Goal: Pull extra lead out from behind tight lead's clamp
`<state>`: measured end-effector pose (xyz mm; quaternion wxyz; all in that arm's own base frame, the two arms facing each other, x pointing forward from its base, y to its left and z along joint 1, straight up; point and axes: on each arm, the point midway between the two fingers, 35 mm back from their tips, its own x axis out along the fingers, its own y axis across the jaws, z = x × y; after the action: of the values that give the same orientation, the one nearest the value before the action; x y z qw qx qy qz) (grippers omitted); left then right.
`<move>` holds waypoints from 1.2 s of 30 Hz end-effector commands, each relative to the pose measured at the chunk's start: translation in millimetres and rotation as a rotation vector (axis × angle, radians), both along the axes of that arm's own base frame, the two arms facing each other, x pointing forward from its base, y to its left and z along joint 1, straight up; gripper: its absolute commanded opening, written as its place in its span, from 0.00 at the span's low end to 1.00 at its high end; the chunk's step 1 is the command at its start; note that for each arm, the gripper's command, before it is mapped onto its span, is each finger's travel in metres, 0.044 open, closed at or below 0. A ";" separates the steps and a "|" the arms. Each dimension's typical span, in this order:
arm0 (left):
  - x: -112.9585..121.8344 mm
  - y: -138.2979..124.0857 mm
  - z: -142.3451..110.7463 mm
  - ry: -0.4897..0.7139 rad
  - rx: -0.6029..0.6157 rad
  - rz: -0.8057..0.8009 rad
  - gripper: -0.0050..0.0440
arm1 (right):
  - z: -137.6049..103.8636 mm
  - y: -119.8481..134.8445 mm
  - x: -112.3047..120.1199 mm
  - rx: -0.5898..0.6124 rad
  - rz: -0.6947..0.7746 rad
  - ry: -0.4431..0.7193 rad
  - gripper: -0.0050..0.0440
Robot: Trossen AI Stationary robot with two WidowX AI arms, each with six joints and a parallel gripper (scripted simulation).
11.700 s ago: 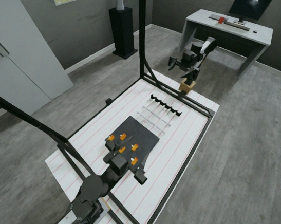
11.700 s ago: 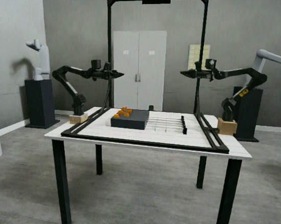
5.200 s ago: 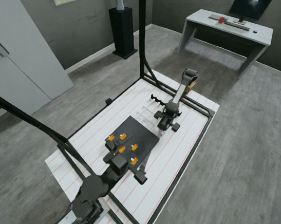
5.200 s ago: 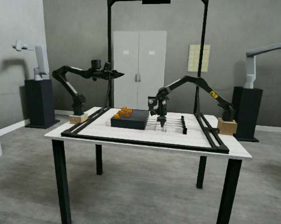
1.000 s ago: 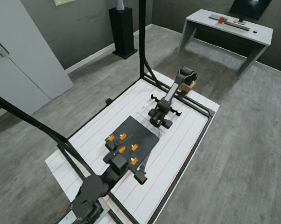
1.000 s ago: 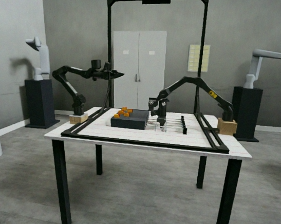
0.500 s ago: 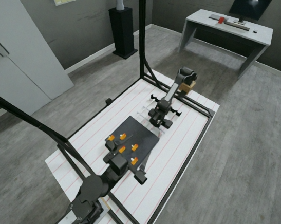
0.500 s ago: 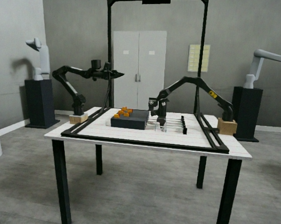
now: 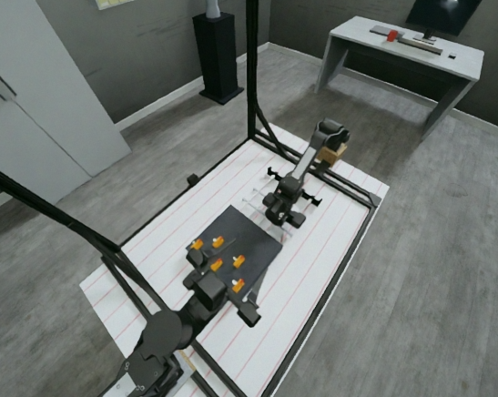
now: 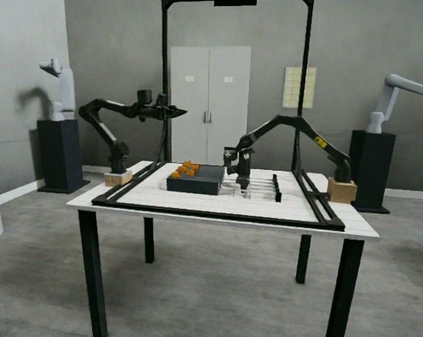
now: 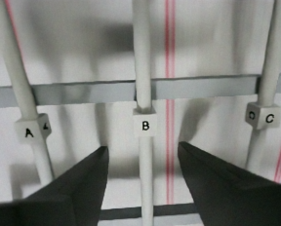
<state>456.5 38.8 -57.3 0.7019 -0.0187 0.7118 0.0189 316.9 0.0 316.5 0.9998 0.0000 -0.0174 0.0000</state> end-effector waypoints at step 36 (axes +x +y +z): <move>6.6 0.3 32.9 -0.033 0.001 0.000 0.00 | 6.6 0.0 -1.2 0.000 0.000 -0.016 1.00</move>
<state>455.6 38.5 -45.2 0.6983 -0.0195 0.7153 0.0180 316.9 0.0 316.5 0.9998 0.0000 -0.0174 0.0000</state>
